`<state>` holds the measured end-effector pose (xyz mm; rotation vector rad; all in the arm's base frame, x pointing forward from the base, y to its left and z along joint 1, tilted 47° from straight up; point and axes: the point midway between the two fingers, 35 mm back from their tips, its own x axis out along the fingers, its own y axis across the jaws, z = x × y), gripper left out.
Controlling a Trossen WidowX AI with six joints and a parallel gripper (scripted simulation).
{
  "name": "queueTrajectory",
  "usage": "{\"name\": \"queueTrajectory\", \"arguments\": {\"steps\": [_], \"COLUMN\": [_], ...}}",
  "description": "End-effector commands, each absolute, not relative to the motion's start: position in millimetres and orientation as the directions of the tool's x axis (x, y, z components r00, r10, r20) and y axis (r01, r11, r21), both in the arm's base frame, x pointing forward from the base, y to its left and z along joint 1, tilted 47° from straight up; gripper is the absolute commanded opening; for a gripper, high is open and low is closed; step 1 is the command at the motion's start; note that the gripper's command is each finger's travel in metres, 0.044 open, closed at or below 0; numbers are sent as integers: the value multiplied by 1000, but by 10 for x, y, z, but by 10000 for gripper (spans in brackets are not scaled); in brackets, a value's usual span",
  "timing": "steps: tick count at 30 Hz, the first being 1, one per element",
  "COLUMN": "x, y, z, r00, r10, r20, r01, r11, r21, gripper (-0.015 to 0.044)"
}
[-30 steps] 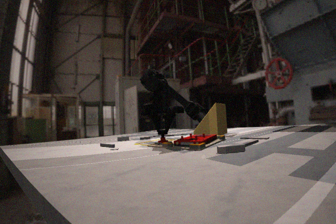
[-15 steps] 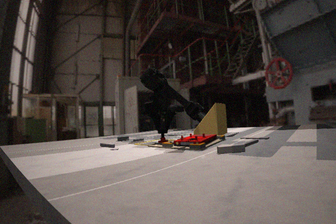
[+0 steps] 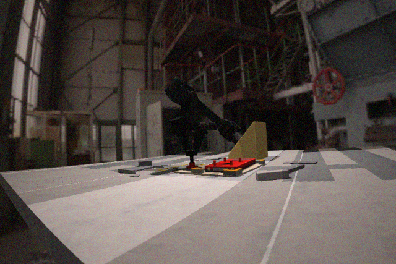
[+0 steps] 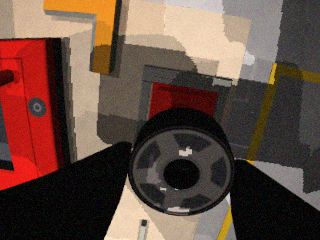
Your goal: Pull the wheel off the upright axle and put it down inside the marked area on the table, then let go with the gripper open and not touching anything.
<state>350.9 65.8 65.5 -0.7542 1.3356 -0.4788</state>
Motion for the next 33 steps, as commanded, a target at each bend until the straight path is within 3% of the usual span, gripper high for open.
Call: {"name": "queueTrajectory", "arguments": {"steps": [1, 33], "x": [3513, 3463], "y": [682, 856], "z": [675, 840], "r00": [195, 195], "r10": [-699, -698], "r20": [-689, -689], "r01": [-101, -103], "r11": [684, 684], "r21": [-722, -722], "gripper": [0, 0]}}
